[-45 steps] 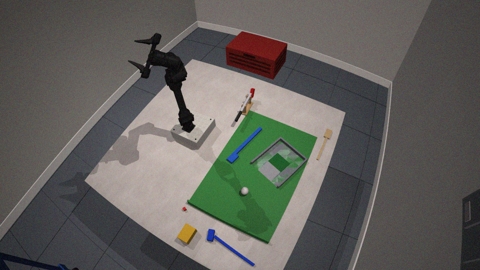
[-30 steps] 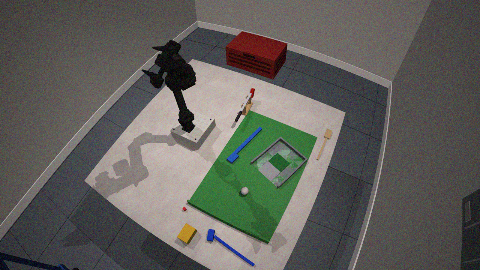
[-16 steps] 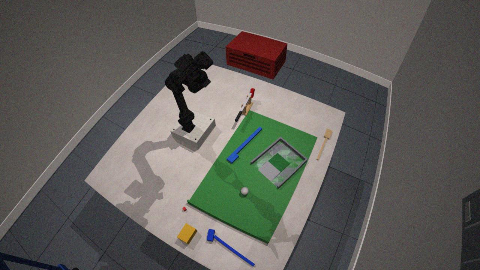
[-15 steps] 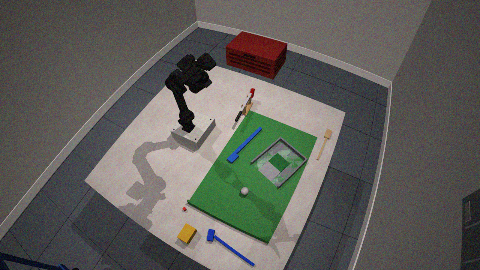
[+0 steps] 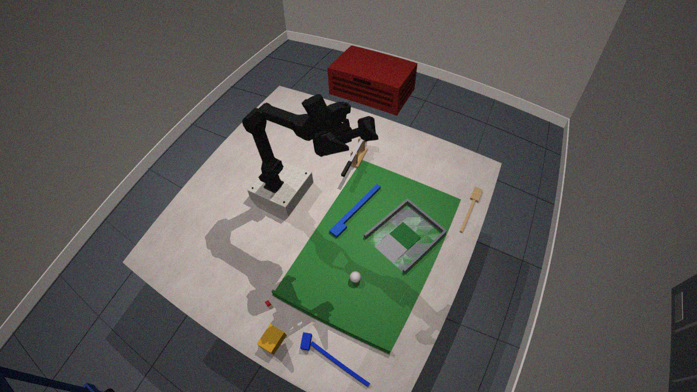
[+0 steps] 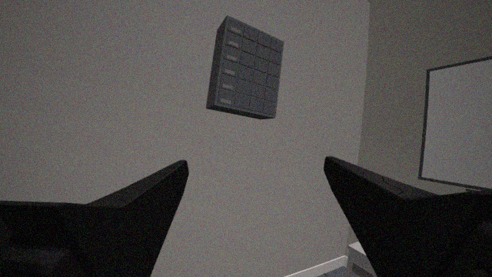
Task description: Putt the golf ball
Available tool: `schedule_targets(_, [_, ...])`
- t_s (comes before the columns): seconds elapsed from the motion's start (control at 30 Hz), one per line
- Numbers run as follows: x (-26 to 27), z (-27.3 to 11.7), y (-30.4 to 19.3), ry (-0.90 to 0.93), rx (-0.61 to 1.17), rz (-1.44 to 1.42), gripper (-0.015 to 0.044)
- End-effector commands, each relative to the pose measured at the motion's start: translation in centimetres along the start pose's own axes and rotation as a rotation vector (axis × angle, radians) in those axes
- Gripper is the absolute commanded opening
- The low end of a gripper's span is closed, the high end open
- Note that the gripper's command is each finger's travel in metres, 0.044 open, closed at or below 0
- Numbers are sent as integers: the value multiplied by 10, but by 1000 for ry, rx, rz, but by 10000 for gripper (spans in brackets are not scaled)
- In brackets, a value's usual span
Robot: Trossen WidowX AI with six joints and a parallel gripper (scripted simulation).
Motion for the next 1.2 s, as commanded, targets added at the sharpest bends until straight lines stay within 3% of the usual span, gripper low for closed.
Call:
schedule_targets(0.0, [66,-12,-30,237,89,-133,440])
schedule_targets(0.3, [181,-78,-79,728,185,-377,440])
schedule_targets(0.63, [265,-197,-132,1302,228,-622,440])
schedule_targets(0.87, [286,-297,-166,1732,246,-769,440])
schedule_targets(1.07, [274,-387,-189,2125,262,-871,440])
schedule_targets(1.17, [266,-406,-193,2213,267,-889,440])
Point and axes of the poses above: the point midway between the two fingers, 35 mm back from their tips, its own z axis out along the fingers, its own x axis across the jaws, y = z × x, the point moved 2 cm from there along -z, back along the fingers, and after that the axes turned 14 degrees about -z, right-handed, at the moved point
